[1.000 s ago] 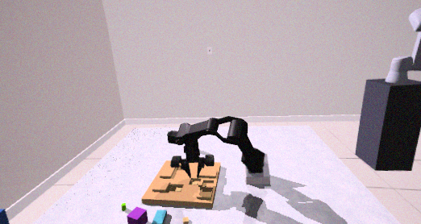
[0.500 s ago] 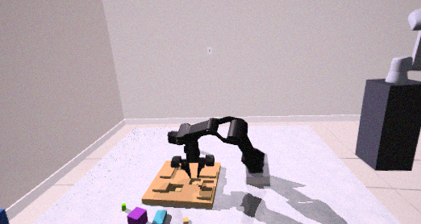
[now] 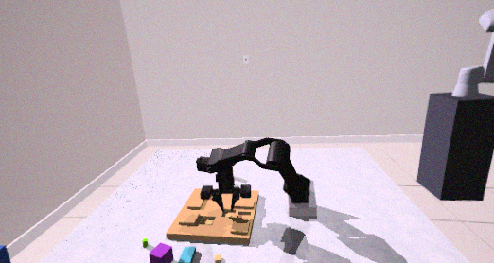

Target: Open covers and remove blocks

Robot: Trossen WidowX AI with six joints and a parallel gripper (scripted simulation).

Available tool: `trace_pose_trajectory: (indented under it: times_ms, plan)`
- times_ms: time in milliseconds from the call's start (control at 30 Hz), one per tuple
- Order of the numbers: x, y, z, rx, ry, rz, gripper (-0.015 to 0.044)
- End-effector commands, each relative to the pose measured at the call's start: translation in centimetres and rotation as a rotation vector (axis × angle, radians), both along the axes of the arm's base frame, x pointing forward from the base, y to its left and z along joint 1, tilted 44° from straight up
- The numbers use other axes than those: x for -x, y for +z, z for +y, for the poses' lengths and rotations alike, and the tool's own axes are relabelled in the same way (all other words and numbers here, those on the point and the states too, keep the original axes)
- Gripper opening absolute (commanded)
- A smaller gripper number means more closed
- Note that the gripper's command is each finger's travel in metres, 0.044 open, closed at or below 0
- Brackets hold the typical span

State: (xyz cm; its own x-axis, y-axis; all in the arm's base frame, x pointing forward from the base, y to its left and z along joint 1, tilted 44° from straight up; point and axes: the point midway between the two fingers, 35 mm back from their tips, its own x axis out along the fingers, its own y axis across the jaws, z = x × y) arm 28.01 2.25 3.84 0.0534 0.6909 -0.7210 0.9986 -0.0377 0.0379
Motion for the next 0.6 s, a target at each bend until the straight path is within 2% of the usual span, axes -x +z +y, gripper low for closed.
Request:
trace_pose_trajectory:
  times_ms: [0, 567]
  plan:
    - [0.11, -0.42, 0.51, -0.008, 0.0, 0.006, 0.0144]
    - [0.08, -0.85, 0.96, -0.008, 0.0, 0.006, 0.0144]
